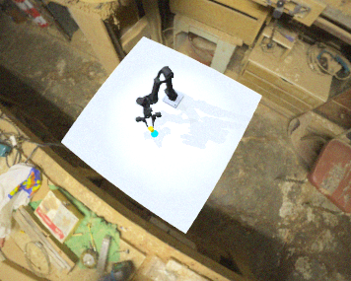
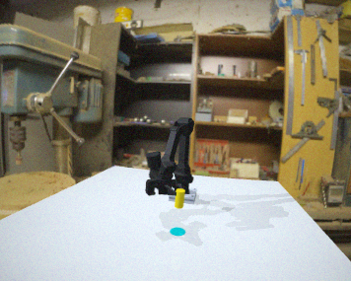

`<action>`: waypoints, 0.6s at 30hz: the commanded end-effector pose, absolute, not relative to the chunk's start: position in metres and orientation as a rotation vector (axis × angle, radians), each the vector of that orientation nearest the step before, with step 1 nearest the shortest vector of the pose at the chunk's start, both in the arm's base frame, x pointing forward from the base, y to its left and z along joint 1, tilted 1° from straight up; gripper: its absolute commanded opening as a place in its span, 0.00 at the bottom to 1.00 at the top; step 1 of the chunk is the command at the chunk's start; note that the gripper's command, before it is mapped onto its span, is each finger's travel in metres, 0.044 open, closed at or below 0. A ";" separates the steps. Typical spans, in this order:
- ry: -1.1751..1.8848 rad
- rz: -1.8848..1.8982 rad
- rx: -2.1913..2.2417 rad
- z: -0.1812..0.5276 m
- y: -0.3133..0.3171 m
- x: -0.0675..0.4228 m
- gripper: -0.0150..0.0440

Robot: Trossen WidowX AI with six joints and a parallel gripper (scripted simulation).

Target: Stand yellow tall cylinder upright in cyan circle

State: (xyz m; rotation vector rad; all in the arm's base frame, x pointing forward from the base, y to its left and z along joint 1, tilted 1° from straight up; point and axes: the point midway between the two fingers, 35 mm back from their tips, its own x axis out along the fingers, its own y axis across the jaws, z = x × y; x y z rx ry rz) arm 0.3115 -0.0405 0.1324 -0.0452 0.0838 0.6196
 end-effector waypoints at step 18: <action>0.080 0.623 -0.044 0.108 -0.043 0.315 0.43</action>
